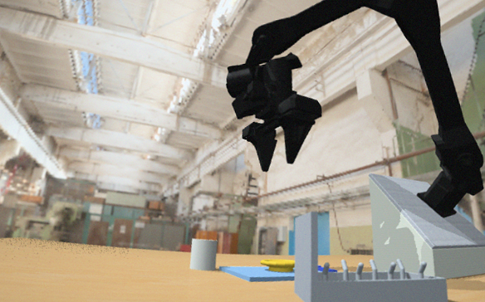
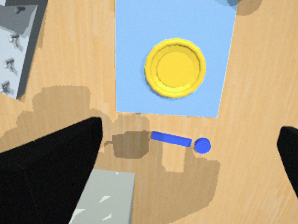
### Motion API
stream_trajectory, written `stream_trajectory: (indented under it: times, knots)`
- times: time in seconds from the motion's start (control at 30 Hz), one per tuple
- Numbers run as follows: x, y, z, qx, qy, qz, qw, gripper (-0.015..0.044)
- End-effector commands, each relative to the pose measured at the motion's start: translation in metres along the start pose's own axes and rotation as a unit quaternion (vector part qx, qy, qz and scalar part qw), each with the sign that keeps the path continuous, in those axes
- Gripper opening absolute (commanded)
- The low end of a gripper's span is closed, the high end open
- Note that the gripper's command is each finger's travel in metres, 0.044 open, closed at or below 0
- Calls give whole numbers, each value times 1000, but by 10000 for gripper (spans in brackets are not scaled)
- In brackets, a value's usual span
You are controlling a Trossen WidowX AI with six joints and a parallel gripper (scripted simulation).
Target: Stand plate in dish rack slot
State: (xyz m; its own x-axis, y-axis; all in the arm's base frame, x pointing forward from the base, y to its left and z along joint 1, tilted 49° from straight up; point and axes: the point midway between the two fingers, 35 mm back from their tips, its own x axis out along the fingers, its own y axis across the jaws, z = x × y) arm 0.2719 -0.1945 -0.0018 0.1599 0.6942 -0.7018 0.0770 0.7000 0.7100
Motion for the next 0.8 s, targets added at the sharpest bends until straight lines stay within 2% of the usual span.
stream_trajectory:
  times: [0.0, 0.2, 0.4, 0.47, 0.77]
  knots:
    - [-1, -7, -7, 32, -12, 25, 999, 400]
    - [9, -7, -6, 33, -12, 25, 999, 400]
    - [94, -3, -10, 32, -12, 26, 999, 400]
    - [112, 0, -13, 32, -12, 27, 999, 400]
    - [118, 1, -13, 32, -12, 27, 999, 400]
